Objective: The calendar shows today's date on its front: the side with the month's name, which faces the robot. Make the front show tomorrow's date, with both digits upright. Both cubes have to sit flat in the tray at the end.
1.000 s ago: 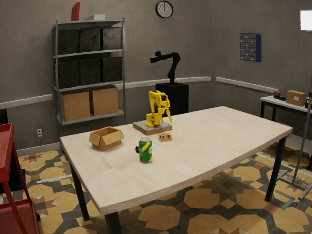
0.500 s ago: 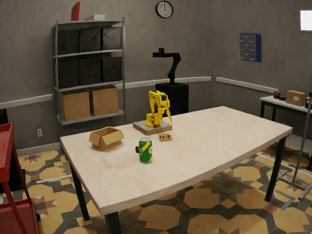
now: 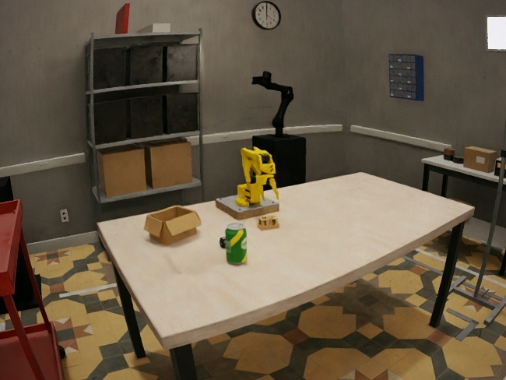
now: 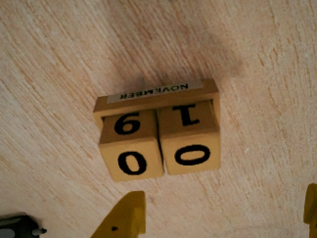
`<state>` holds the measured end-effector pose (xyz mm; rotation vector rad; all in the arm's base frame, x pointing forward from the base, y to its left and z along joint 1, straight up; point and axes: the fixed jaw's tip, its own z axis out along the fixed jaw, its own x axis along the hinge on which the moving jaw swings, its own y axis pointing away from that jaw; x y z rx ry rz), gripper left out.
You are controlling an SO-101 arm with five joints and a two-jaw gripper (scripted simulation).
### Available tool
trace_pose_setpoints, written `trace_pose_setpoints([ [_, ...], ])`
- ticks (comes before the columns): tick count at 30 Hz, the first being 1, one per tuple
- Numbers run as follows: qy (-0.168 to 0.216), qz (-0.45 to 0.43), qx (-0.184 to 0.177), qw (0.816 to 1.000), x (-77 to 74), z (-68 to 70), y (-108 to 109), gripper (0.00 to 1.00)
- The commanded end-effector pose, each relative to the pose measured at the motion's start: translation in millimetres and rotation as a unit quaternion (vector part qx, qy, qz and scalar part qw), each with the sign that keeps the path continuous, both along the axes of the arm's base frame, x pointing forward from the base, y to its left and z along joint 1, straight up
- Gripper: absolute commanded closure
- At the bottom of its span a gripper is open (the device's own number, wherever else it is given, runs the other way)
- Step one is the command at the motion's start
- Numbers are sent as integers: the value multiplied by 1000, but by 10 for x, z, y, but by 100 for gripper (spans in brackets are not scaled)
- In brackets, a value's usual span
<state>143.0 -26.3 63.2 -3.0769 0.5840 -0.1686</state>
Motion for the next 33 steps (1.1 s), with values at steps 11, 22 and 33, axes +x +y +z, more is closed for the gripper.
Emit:
trace_pose_setpoints([
  [11,4,9,1,1000,1,7,11,70],
  [22,-75,9,-10,997,73,195,3,68],
  [33,-202,8,-26,979,125,520,-4,66],
])
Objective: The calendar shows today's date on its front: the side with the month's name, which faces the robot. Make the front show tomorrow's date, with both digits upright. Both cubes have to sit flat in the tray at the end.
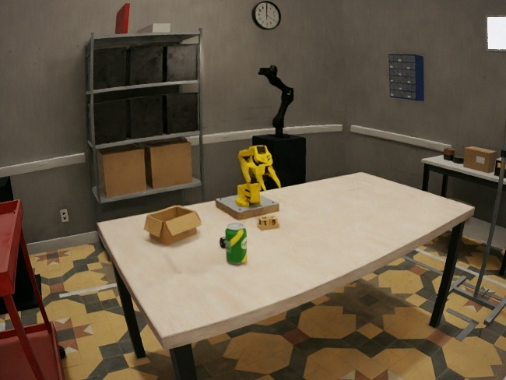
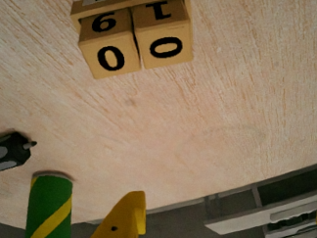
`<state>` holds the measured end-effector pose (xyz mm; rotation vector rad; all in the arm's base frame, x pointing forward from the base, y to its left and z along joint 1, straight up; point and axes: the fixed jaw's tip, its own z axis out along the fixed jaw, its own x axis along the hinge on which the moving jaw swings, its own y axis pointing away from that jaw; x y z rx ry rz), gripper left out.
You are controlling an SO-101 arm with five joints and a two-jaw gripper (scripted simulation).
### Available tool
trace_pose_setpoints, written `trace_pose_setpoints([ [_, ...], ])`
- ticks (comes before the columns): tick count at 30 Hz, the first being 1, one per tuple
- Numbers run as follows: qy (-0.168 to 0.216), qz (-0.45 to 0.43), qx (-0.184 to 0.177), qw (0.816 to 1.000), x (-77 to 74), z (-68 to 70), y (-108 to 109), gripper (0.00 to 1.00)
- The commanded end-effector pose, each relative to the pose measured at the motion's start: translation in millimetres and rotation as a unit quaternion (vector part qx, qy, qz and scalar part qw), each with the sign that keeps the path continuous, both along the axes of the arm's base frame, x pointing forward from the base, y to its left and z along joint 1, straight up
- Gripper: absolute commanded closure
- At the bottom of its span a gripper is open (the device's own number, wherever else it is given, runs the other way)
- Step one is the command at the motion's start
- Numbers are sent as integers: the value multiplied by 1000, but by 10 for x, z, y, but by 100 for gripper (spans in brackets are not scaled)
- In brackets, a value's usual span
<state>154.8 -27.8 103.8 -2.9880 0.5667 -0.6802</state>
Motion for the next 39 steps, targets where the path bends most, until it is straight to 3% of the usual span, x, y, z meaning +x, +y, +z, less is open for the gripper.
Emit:
trace_pose_setpoints([
  [1,-49,8,-8,999,8,140,11,66],
  [7,-78,8,-12,997,6,216,11,65],
  [28,-78,-28,10,996,21,209,15,65],
  [39,-76,-136,72,985,67,179,28,65],
])
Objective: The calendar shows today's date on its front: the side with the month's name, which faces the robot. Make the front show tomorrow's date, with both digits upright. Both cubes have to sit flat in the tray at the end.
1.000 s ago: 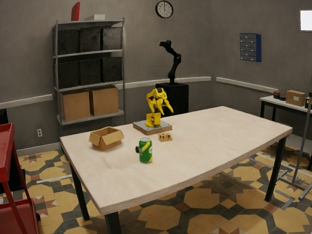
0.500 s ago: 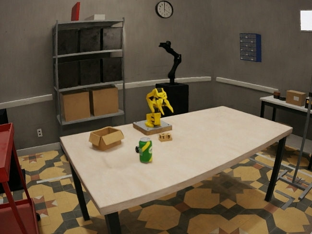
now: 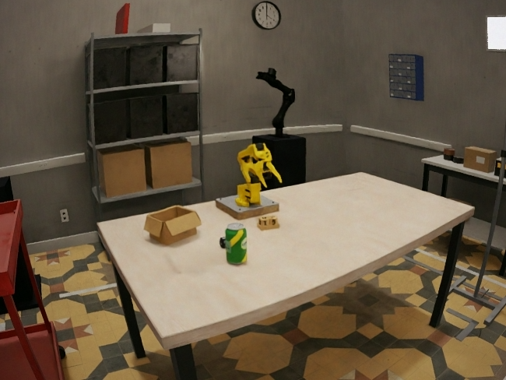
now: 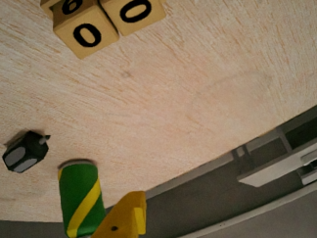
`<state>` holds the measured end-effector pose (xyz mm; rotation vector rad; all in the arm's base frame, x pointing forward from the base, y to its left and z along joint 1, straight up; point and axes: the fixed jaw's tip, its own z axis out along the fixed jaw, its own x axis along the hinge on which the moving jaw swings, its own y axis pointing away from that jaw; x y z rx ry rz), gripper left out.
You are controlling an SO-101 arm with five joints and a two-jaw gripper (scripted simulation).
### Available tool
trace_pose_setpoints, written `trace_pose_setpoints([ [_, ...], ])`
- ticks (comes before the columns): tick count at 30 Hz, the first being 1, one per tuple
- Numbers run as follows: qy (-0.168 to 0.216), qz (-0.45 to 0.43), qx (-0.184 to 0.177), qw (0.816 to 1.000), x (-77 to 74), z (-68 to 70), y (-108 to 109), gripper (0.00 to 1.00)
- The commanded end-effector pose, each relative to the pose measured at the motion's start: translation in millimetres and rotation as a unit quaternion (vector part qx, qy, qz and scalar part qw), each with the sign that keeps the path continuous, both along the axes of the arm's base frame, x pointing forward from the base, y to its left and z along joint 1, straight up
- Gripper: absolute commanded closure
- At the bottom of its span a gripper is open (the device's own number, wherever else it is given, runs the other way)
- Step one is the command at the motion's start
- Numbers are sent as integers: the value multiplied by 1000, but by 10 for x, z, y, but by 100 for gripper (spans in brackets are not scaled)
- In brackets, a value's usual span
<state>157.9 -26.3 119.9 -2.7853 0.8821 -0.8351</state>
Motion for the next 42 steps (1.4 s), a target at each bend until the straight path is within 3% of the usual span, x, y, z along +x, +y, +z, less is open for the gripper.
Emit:
trace_pose_setpoints([
  [1,-7,-44,31,999,42,14,15,65],
  [6,-7,-84,57,995,60,2,22,65],
  [12,-5,-172,113,979,103,-27,39,65],
  [21,-2,-302,193,934,172,-73,70,65],
  [23,-2,-302,193,934,172,-73,70,65],
  [37,0,-443,272,854,257,-130,108,65],
  [42,0,-459,281,843,267,-137,113,65],
])
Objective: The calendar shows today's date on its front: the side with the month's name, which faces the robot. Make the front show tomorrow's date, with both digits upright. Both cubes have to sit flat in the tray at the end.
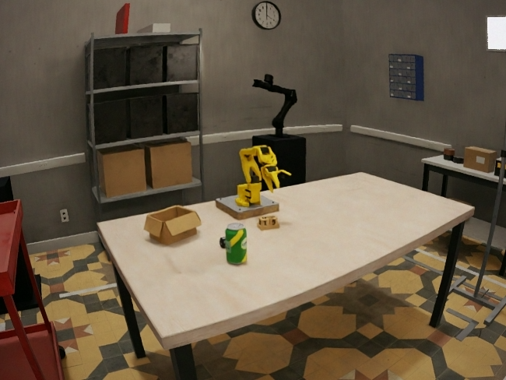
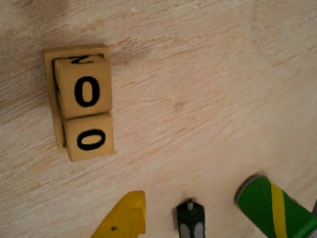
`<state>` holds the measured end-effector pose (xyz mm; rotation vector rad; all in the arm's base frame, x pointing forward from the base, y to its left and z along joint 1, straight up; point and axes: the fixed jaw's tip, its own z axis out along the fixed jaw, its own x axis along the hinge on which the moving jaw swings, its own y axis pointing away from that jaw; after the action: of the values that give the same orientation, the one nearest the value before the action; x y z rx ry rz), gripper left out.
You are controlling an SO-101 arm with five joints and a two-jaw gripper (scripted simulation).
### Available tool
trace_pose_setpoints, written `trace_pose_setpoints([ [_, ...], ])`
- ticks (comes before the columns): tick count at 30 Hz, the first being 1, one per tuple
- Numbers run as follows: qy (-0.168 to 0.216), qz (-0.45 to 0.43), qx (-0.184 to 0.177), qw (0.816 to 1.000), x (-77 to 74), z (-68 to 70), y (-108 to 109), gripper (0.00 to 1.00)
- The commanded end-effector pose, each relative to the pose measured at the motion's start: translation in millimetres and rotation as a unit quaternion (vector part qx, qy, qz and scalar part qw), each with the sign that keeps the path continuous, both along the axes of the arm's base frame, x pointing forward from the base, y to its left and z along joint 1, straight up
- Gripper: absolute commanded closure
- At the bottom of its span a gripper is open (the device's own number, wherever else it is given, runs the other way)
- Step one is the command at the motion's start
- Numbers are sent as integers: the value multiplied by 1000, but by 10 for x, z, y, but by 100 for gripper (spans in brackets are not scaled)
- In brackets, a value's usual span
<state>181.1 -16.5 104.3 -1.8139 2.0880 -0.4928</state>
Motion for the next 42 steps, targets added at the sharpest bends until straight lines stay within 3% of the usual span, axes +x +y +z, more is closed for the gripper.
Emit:
trace_pose_setpoints([
  [1,-7,-18,12,1000,38,17,16,65],
  [21,8,-38,23,999,45,-36,21,65],
  [30,118,-41,28,992,-33,-372,28,65],
  [32,118,-41,28,992,-33,-372,28,65],
  [38,201,-42,31,978,-141,-613,36,65],
  [42,232,-42,32,971,-192,-699,41,65],
])
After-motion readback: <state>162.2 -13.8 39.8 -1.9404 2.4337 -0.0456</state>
